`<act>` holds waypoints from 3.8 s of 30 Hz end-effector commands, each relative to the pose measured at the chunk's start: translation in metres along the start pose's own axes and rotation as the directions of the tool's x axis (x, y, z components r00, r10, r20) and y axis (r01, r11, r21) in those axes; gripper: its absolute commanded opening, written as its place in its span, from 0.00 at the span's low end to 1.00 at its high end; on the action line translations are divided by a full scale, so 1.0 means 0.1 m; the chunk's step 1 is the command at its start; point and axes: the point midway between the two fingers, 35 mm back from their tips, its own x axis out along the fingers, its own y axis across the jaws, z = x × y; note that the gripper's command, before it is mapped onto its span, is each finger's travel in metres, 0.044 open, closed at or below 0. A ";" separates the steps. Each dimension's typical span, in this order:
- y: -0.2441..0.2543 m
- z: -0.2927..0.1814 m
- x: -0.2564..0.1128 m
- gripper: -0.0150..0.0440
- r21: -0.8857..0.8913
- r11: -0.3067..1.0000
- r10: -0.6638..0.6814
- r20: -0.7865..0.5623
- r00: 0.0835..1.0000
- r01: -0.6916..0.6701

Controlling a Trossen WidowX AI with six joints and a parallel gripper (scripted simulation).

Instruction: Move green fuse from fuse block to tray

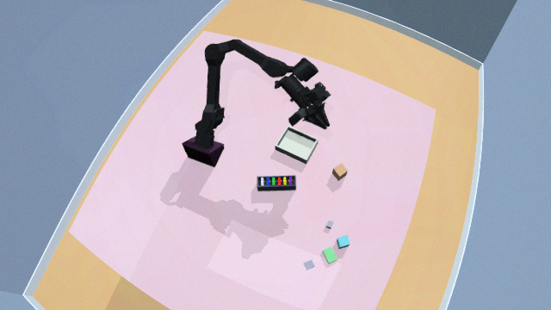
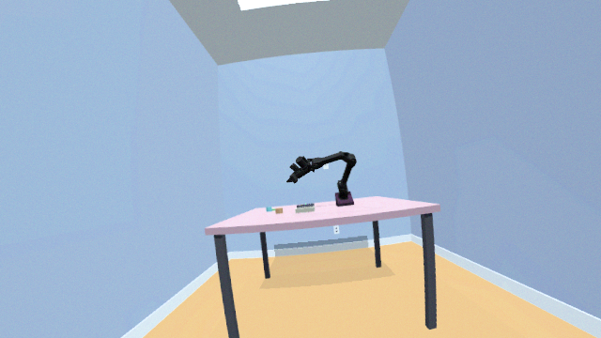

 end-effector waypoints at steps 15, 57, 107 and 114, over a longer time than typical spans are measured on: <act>-1.40 -1.73 0.45 0.38 0.478 0.692 0.217 -0.852 0.476 0.540; -1.39 -2.08 0.45 0.38 0.501 0.609 0.290 -0.862 0.415 0.616; -1.34 -2.20 0.51 0.25 0.499 0.614 0.287 -0.863 0.416 0.611; -1.35 -2.19 0.51 0.25 0.499 0.614 0.287 -0.863 0.416 0.611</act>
